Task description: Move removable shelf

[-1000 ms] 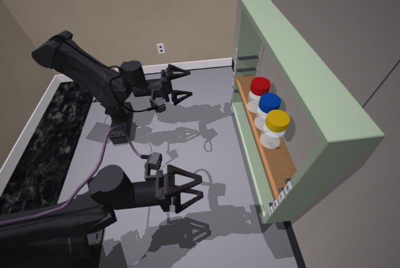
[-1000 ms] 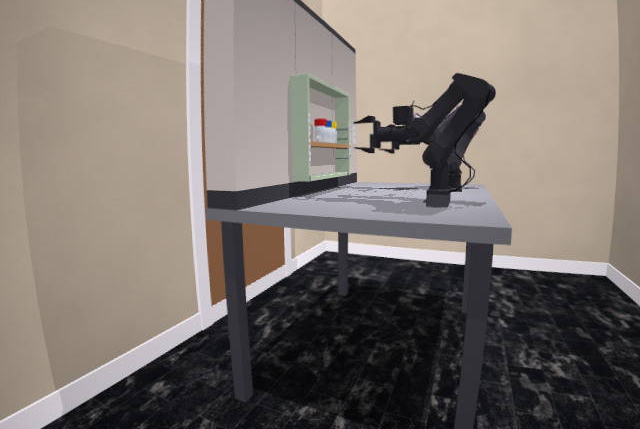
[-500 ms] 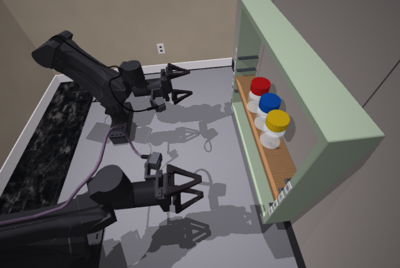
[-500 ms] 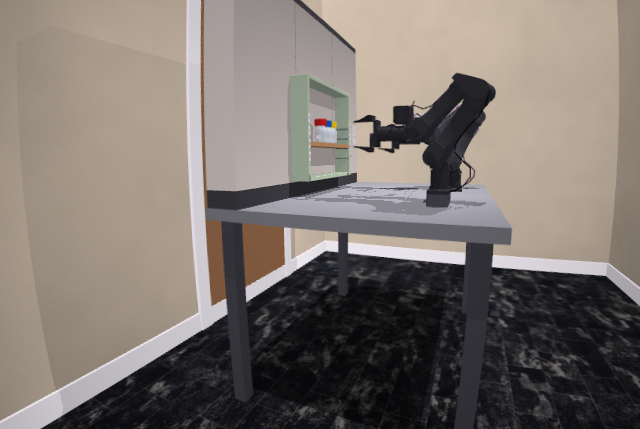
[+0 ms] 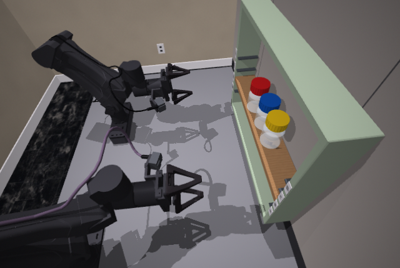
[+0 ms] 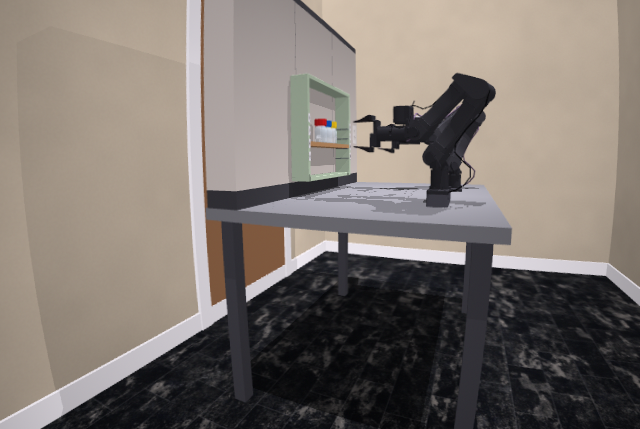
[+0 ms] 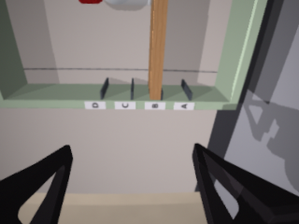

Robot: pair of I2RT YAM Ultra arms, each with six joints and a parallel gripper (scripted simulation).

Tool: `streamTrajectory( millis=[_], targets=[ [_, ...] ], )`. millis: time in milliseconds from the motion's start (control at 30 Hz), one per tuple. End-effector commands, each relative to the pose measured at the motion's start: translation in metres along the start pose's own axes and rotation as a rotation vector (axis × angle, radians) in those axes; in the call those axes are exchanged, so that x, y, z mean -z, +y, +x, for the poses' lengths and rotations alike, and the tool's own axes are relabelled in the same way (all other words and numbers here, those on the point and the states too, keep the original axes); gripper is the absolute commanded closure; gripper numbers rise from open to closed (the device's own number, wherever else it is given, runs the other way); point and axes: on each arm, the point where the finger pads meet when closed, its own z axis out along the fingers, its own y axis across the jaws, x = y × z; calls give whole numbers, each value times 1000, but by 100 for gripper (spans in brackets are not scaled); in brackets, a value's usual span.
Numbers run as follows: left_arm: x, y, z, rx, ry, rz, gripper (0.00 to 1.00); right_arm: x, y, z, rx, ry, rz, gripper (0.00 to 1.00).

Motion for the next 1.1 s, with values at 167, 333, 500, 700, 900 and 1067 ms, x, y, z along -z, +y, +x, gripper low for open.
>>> streamTrajectory(
  millis=[167,333,500,700,900,1067],
  targets=[
    [1,-7,-1,-4,0,13,0,1,8,-2,3,-2,-9,0],
    [1,-7,-1,-4,0,13,0,1,8,-2,3,-2,-9,0],
    [1,-7,-1,-4,0,13,0,1,8,-2,3,-2,-9,0],
    [-9,-12,-1,-4,0,13,0,-9,13,-2,3,-2,-9,0],
    [-19,-17,-1,-4,0,13,0,-19,18,-2,3,-2,-9,0],
    [-24,-20,-1,-4,0,13,0,-24,21,-2,3,-2,-9,0]
  ],
)
